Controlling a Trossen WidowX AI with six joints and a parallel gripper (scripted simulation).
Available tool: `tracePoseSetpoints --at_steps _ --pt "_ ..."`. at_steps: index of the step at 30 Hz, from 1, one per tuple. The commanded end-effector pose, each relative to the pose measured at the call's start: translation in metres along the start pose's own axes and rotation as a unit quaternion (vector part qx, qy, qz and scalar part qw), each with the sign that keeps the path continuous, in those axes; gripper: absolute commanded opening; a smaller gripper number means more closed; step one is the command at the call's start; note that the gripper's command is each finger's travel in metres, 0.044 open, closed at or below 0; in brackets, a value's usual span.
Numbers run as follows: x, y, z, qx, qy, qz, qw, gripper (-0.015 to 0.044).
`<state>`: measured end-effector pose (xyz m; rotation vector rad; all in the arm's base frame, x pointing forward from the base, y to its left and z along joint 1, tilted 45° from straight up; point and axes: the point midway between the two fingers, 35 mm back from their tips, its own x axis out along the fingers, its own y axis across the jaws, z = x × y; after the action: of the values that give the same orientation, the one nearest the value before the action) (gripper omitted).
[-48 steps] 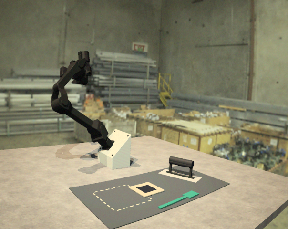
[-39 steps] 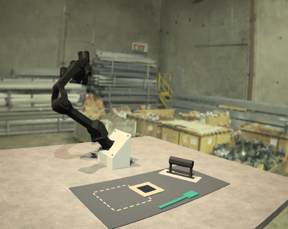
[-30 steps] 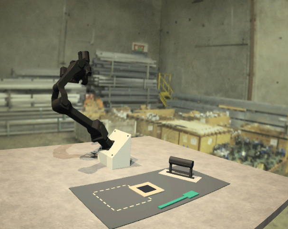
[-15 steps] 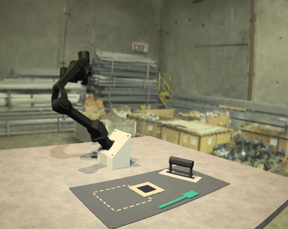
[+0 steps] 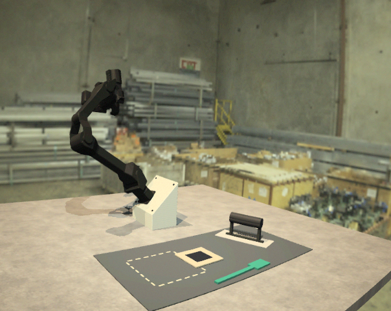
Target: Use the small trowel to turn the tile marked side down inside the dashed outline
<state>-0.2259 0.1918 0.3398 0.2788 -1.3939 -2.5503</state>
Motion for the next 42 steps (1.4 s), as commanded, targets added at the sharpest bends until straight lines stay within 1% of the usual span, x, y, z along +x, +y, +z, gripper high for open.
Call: tracePoseSetpoints --at_steps 1,18,22,37,42 --pt "0.0 0.0 0.0 0.0 0.0 0.0 1.0 0.01" --pt "0.0 0.0 0.0 0.0 0.0 0.0 1.0 0.01" --pt "0.0 0.0 0.0 0.0 0.0 0.0 1.0 0.0" --pt "0.0 0.0 0.0 0.0 0.0 0.0 1.0 0.0" --pt "0.0 0.0 0.0 0.0 0.0 0.0 1.0 0.0126"
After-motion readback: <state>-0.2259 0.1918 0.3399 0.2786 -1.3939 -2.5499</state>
